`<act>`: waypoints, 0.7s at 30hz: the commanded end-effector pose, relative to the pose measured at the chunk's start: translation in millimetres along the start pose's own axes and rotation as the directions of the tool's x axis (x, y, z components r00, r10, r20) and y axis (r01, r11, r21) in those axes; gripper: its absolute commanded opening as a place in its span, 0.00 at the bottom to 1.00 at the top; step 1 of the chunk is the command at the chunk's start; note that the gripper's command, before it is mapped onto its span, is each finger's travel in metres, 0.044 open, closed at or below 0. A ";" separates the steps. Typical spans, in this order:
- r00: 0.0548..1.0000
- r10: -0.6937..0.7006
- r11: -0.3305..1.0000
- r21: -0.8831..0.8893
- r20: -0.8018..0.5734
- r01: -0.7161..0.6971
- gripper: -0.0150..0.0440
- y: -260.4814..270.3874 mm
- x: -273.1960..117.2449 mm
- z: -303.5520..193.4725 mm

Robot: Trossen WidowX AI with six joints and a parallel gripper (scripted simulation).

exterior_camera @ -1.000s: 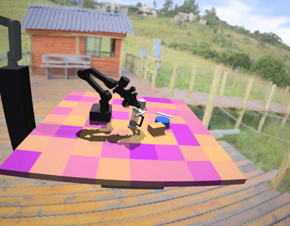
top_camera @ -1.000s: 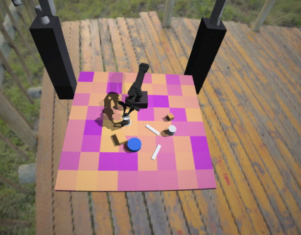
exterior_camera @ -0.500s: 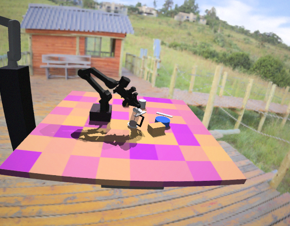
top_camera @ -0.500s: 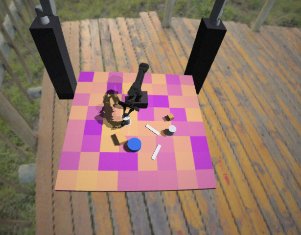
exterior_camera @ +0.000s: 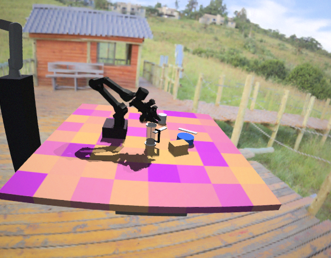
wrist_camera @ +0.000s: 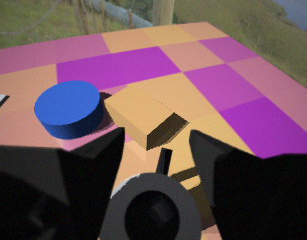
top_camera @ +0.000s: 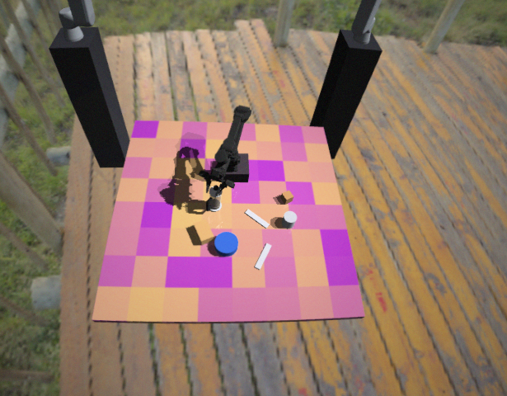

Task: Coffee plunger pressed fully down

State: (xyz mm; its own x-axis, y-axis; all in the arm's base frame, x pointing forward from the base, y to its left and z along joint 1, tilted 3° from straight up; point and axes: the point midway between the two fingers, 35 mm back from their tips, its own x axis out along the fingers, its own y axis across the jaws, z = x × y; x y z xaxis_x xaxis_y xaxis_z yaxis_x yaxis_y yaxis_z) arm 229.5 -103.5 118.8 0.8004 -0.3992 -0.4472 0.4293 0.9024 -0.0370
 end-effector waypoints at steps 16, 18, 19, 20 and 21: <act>1.000 0.004 1.000 -0.006 -0.019 -0.004 1.00 3.2 -52.7 41.8; 1.000 0.004 1.000 -0.008 -0.024 -0.005 1.00 2.4 -71.2 48.4; 1.000 0.005 1.000 -0.009 -0.024 -0.005 1.00 2.3 -73.5 48.5; 1.000 0.005 1.000 -0.009 -0.024 -0.005 1.00 2.3 -73.5 48.2; 1.000 0.005 1.000 -0.009 -0.024 -0.005 1.00 2.3 -73.4 48.0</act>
State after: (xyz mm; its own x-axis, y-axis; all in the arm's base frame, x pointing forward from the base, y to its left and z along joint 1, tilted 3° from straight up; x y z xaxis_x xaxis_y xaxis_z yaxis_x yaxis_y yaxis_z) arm 203.6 -84.5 182.2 0.7943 -0.3890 -0.4666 0.4188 0.9071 -0.0433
